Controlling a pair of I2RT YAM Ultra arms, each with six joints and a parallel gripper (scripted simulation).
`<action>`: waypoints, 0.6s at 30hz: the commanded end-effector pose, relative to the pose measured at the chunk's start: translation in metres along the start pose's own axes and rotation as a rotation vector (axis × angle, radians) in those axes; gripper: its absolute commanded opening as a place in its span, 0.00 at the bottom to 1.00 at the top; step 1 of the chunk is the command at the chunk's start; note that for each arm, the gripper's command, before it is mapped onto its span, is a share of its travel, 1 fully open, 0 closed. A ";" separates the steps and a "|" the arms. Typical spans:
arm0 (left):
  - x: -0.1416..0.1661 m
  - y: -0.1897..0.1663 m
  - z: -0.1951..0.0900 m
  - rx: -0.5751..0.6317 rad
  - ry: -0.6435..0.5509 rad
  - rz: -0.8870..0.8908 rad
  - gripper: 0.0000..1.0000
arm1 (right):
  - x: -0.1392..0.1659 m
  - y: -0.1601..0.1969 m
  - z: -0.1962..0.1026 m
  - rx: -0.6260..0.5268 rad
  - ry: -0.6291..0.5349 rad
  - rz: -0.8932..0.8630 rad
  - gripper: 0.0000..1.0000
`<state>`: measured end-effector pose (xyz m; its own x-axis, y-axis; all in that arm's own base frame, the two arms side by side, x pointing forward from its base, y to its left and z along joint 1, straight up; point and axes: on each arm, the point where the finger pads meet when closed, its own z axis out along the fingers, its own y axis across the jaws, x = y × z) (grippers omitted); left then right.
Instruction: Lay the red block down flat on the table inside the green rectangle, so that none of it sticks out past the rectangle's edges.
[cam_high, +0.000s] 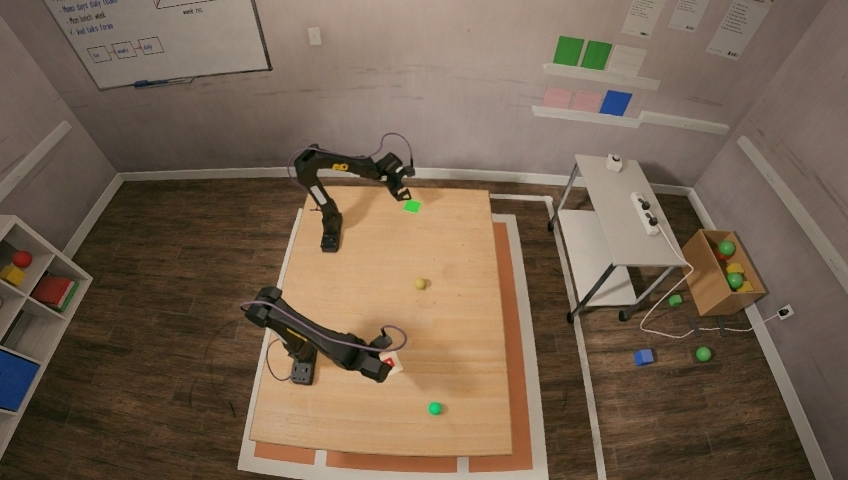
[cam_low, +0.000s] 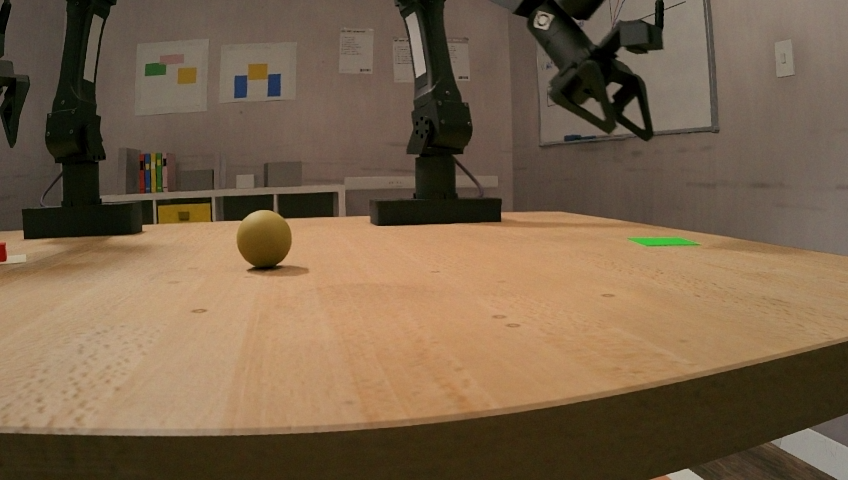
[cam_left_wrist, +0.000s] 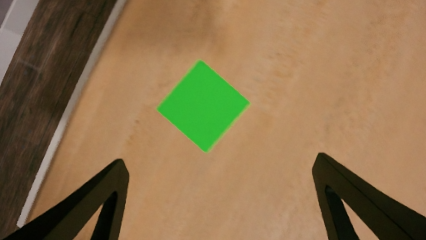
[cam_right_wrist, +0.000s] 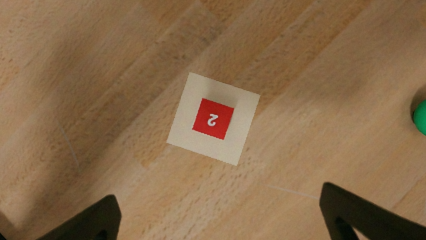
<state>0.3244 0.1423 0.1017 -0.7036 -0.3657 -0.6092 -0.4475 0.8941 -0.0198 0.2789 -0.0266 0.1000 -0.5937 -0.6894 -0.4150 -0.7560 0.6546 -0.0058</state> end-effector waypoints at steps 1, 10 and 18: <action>-0.024 0.005 0.002 0.012 -0.053 -0.010 1.00 | -0.003 0.000 -0.004 0.028 -0.016 -0.018 1.00; -0.020 0.008 0.003 -0.001 -0.034 -0.017 1.00 | -0.003 0.000 -0.004 0.028 -0.016 -0.018 1.00; -0.026 -0.006 0.002 0.030 -0.078 0.009 1.00 | 0.003 -0.017 0.010 0.068 0.093 0.151 0.55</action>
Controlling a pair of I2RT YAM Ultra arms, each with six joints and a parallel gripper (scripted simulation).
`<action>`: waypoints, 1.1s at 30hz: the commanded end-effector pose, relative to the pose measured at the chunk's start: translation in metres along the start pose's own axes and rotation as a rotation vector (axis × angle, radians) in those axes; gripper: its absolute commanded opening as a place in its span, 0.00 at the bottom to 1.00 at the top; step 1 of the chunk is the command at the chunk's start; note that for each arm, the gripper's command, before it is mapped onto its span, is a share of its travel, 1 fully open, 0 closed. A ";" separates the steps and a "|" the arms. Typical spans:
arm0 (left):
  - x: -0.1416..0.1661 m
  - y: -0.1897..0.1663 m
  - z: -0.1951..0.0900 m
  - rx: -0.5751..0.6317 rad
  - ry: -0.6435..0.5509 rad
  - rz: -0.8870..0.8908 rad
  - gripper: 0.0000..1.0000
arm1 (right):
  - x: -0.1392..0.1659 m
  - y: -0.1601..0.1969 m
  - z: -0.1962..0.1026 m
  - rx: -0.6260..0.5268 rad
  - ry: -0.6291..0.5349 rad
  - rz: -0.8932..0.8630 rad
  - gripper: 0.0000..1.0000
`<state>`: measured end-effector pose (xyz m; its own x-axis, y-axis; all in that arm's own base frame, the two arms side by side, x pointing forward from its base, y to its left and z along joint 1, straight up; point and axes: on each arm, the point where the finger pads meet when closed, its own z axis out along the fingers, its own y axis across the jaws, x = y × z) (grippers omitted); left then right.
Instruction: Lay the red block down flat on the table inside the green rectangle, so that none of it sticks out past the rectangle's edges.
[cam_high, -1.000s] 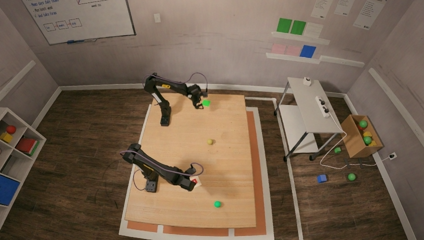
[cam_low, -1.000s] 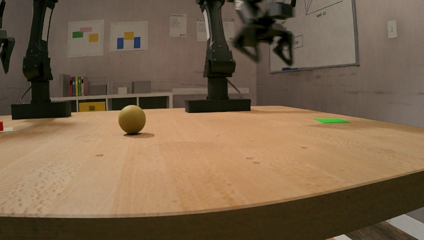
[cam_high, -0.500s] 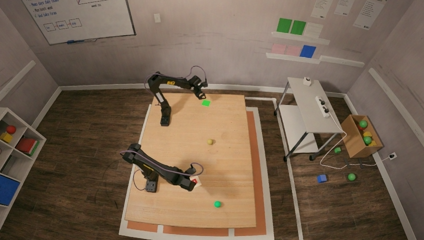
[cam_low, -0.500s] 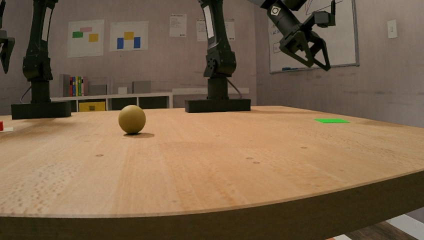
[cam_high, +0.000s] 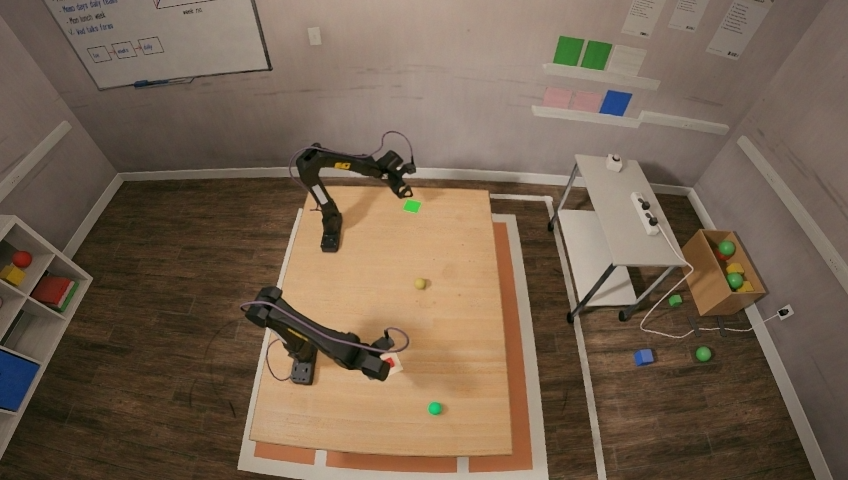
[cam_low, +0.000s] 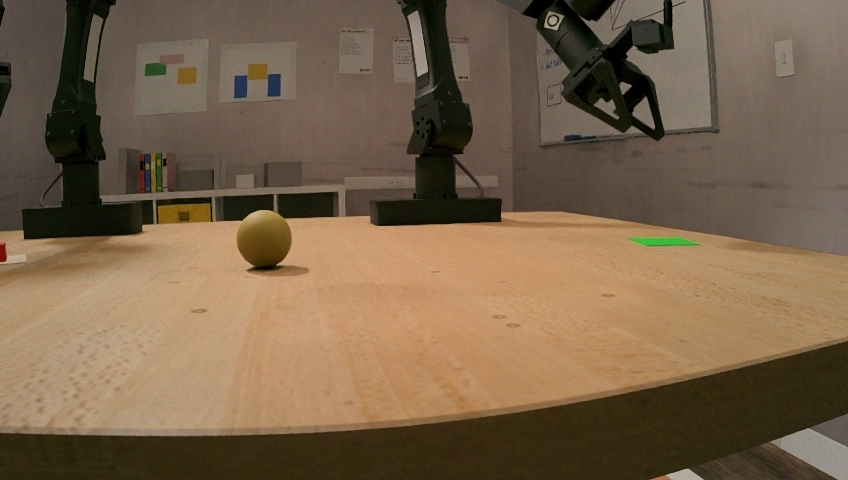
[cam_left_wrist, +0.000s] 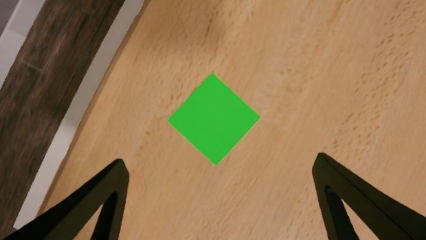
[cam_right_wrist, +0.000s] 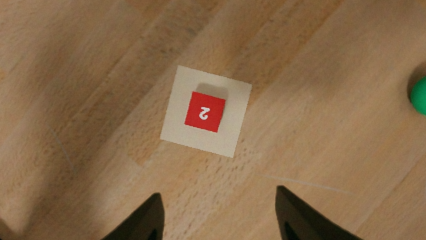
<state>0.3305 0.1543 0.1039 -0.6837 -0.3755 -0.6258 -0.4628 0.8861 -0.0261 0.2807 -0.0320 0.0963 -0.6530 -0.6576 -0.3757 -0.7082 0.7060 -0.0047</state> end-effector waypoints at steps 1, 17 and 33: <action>-0.017 -0.023 -0.003 0.053 -0.071 0.045 1.00 | -0.003 -0.013 0.016 0.042 0.083 0.123 0.55; 0.036 -0.258 -0.085 0.577 -0.360 0.465 1.00 | -0.010 -0.001 0.092 0.085 0.345 0.315 0.55; 0.185 -0.365 -0.239 1.166 -0.487 0.746 1.00 | -0.014 0.004 0.099 0.073 0.356 0.300 0.55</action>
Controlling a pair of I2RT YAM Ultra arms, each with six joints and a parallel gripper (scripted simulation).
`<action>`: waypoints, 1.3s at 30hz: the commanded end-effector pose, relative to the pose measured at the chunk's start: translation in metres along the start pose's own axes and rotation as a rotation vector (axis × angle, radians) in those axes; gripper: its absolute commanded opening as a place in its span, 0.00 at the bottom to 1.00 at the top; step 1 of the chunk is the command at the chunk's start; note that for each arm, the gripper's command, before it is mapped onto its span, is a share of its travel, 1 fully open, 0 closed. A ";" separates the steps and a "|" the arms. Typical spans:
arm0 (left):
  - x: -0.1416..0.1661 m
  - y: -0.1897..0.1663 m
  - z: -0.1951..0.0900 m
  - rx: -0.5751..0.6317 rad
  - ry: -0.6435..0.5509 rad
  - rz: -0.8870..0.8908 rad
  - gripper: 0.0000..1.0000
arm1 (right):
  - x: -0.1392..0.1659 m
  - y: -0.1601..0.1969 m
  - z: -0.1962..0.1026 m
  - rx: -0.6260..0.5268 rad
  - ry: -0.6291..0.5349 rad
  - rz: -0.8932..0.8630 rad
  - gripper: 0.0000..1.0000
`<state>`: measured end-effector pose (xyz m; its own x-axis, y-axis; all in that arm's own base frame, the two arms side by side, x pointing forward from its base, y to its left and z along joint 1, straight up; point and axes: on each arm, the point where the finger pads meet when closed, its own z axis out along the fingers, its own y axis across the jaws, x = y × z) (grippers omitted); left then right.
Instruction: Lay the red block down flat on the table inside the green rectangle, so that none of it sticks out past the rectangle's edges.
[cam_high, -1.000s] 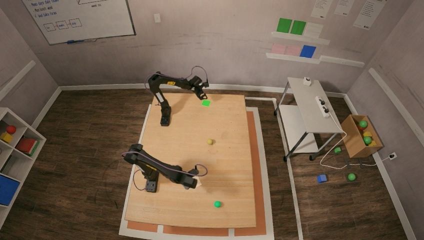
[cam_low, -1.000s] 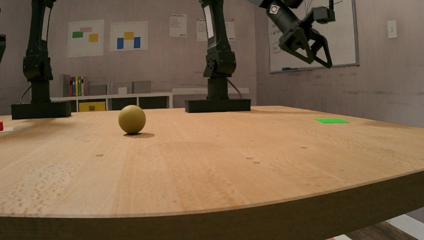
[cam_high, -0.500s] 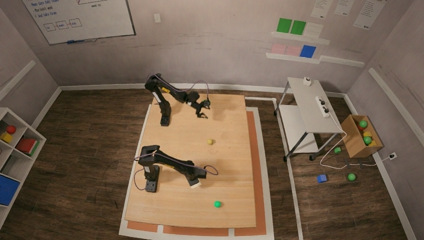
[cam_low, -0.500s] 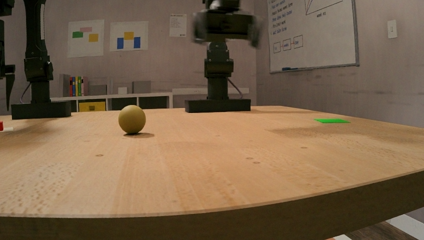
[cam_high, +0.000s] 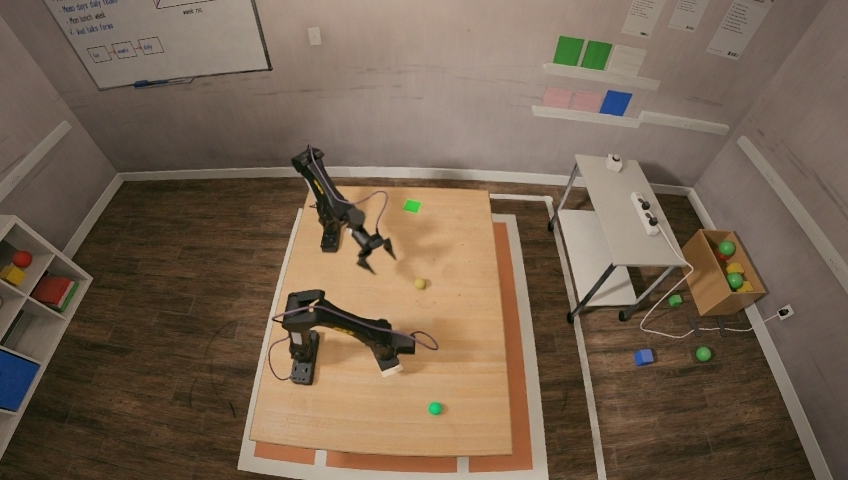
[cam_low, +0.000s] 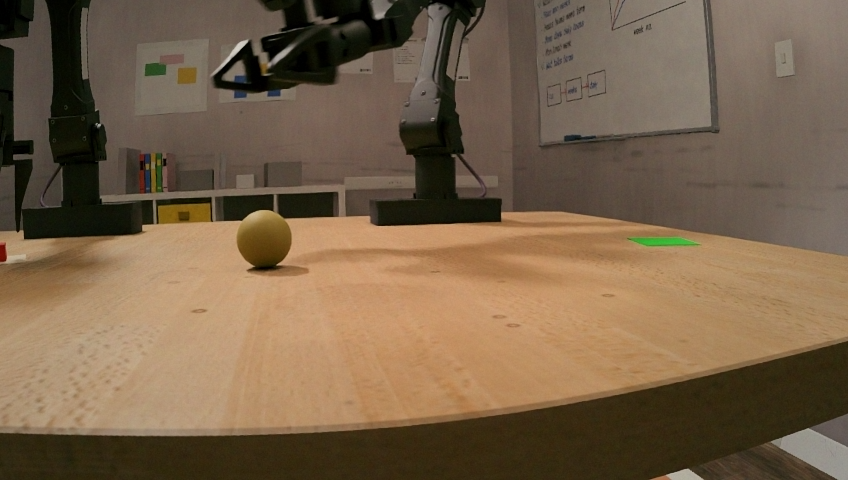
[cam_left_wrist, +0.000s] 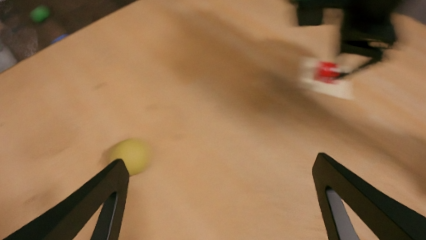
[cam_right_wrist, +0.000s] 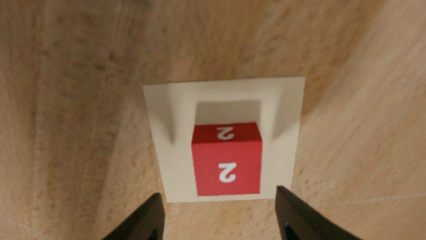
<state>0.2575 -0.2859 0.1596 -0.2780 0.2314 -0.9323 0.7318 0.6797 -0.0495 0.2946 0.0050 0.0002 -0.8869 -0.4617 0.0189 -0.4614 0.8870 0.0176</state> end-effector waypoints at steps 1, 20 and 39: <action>-0.021 -0.043 -0.011 0.098 -0.115 0.042 1.00 | -0.017 -0.007 -0.010 0.032 -0.048 0.000 0.55; -0.007 -0.112 -0.031 0.281 -0.130 0.095 1.00 | -0.010 -0.006 -0.008 0.023 -0.029 0.005 0.55; -0.010 -0.112 -0.029 0.284 -0.131 0.090 1.00 | -0.020 -0.012 0.014 0.028 -0.031 0.005 0.55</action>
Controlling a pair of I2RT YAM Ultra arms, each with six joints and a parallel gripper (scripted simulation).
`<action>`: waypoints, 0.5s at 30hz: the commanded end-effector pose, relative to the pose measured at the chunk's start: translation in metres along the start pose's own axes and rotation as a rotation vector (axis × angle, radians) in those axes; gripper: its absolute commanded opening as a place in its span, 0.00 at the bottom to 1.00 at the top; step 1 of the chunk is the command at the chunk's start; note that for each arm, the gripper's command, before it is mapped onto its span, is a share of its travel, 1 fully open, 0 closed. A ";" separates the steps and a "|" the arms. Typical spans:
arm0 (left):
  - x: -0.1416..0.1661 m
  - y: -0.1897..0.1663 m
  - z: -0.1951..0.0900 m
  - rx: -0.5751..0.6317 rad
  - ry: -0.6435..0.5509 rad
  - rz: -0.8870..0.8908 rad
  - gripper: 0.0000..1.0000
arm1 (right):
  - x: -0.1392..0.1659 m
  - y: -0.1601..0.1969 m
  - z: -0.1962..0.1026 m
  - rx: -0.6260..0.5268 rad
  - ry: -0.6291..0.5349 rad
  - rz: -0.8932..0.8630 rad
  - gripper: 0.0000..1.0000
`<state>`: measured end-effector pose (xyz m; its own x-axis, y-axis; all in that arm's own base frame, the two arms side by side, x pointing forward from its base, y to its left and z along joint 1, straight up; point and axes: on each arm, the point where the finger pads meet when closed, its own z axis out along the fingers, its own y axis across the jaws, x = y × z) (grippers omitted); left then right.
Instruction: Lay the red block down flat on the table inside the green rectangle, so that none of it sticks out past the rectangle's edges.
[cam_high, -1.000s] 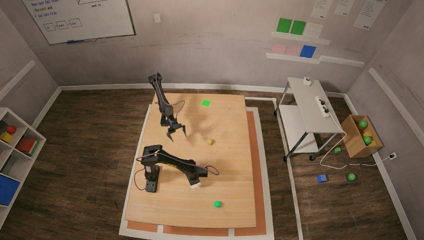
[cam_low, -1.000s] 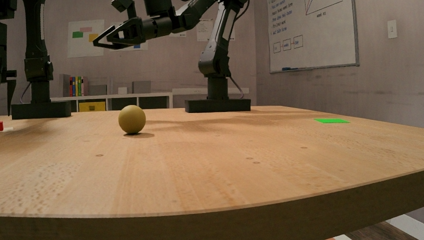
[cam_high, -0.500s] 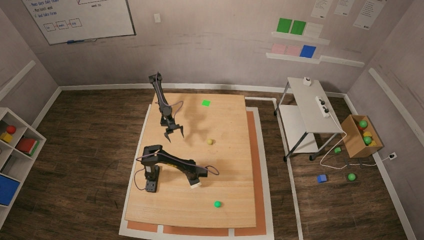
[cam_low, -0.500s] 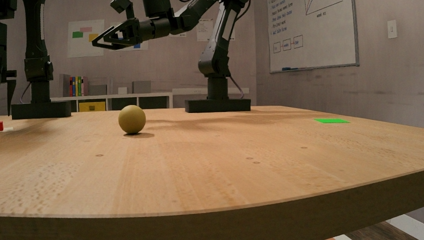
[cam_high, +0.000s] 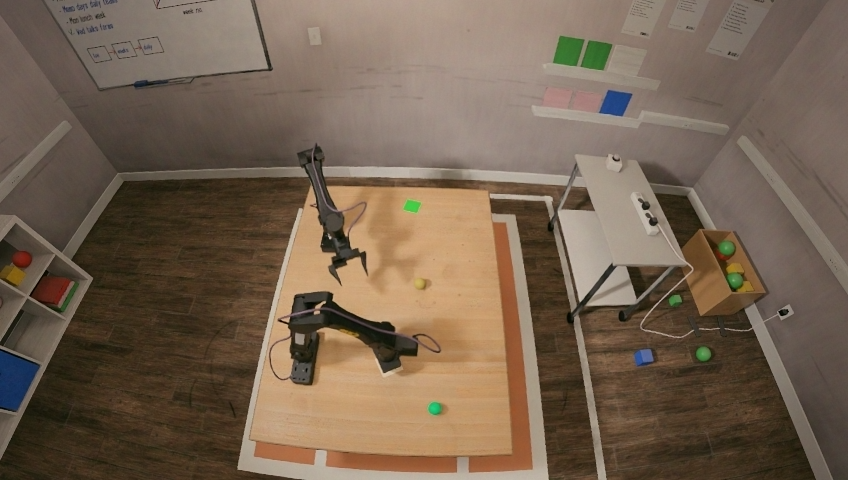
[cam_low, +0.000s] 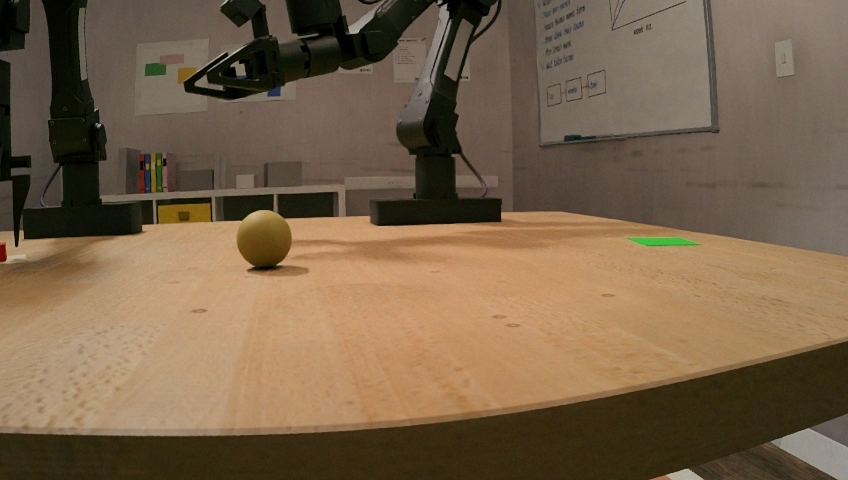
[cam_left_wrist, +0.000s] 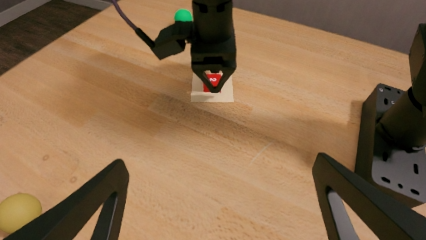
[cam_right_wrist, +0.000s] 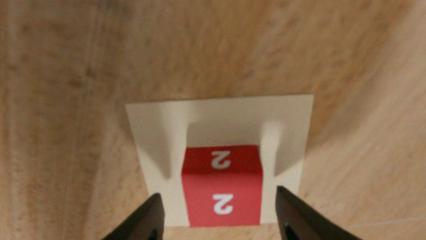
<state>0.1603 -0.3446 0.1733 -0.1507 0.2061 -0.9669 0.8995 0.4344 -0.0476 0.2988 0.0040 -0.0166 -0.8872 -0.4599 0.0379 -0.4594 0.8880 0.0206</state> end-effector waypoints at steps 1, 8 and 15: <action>-0.011 -0.001 -0.003 -0.001 -0.034 0.002 1.00 | -0.016 -0.009 -0.002 0.031 -0.050 0.003 0.55; -0.011 -0.001 -0.003 -0.001 -0.034 0.002 1.00 | -0.017 -0.009 0.006 0.031 -0.050 0.003 0.55; -0.011 -0.001 -0.003 -0.001 -0.034 0.002 1.00 | -0.016 -0.009 0.007 0.032 -0.053 0.003 0.55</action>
<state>0.1603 -0.3446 0.1733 -0.1507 0.2061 -0.9669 0.8995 0.4344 -0.0476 0.3100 0.0041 -0.0261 -0.8879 -0.4599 0.0100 -0.4599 0.8880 0.0064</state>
